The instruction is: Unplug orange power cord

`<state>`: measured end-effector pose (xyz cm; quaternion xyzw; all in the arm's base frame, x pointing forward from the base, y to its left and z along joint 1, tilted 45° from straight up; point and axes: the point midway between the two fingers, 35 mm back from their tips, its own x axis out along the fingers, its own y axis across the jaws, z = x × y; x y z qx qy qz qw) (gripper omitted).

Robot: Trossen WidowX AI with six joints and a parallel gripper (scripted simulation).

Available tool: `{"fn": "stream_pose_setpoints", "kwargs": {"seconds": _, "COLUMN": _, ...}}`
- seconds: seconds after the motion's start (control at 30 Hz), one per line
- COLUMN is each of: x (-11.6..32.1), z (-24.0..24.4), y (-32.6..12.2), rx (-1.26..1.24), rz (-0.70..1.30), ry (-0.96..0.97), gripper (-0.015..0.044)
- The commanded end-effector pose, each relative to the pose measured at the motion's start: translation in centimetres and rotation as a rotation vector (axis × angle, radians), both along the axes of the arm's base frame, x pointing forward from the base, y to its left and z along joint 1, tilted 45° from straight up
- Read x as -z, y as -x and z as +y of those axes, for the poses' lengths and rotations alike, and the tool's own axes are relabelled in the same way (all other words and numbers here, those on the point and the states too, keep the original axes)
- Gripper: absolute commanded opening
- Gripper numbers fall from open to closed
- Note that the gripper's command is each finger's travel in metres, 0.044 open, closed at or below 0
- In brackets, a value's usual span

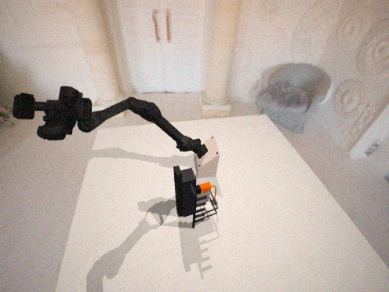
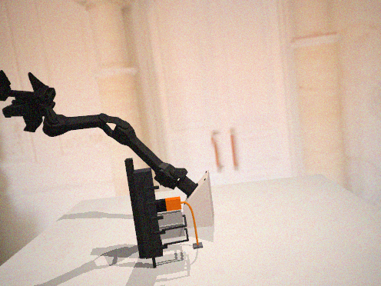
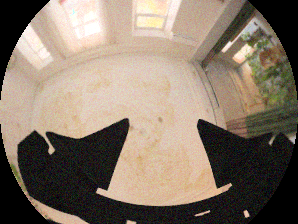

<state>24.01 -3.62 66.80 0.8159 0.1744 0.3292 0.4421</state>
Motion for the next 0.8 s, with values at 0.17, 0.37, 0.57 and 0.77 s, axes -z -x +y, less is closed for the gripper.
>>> {"fn": "stream_pose_setpoints", "kwargs": {"seconds": 0.17, "x": 0.9, "z": -1.5, "y": -2.8, "rx": -0.065, "rz": 0.119, "ry": -0.220, "gripper": 0.0242}}
{"fn": "stream_pose_setpoints", "kwargs": {"seconds": 0.37, "x": 4.1, "z": -3.6, "y": -9.0, "rx": -0.181, "rz": 0.376, "ry": -0.649, "gripper": 0.0160}}
{"fn": "stream_pose_setpoints", "kwargs": {"seconds": 0.57, "x": 9.6, "z": -4.2, "y": -15.6, "rx": -0.245, "rz": 0.653, "ry": -1.064, "gripper": 0.0160}}
{"fn": "stream_pose_setpoints", "kwargs": {"seconds": 0.77, "x": 14.4, "z": -2.5, "y": -20.0, "rx": -0.262, "rz": 0.846, "ry": -1.341, "gripper": 0.0160}}
